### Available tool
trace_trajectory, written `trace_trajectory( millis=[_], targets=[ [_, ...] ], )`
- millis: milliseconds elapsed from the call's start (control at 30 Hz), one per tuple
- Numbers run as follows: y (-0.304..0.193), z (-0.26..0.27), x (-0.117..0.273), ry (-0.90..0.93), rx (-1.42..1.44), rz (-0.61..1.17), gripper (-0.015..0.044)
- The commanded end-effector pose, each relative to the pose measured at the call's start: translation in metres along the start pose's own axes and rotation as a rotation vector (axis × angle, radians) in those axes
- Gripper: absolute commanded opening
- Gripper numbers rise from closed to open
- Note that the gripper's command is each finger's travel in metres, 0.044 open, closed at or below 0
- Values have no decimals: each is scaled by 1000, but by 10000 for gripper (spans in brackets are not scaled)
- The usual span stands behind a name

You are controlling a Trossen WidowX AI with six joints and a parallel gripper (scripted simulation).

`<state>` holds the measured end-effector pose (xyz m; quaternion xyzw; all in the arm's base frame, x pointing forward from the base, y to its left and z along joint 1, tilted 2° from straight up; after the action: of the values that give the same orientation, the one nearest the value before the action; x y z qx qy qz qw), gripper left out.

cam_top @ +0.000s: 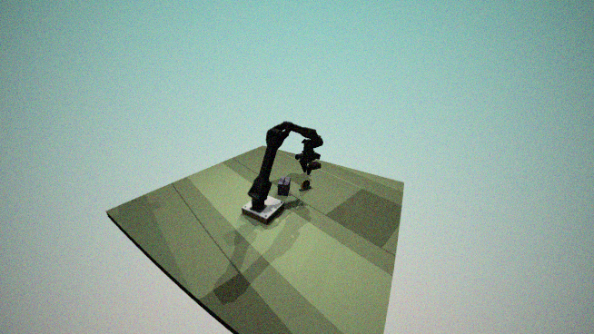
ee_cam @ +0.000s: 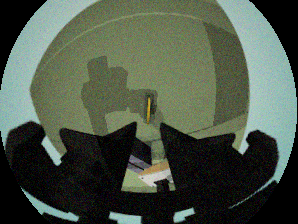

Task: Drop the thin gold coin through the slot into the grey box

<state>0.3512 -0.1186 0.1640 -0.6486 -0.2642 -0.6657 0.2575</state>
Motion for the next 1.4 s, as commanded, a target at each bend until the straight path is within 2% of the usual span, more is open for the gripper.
trace_trajectory(
  millis=[0,1367],
  targets=[
    [-1,0,-12,-5,-2,15,161],
    [0,-2,-77,-5,-2,15,161]
  ],
)
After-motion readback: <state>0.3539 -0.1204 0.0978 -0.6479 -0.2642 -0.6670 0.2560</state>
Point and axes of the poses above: the point midway between the two fingers, 35 mm back from their tips, its own x axis back along the fingers, its own z axis across the jaws, y = z × x, the point moved 6 cm from there along x, back along the fingers, and after that the axes turned 14 degrees about -x, right-handed, at the moved point
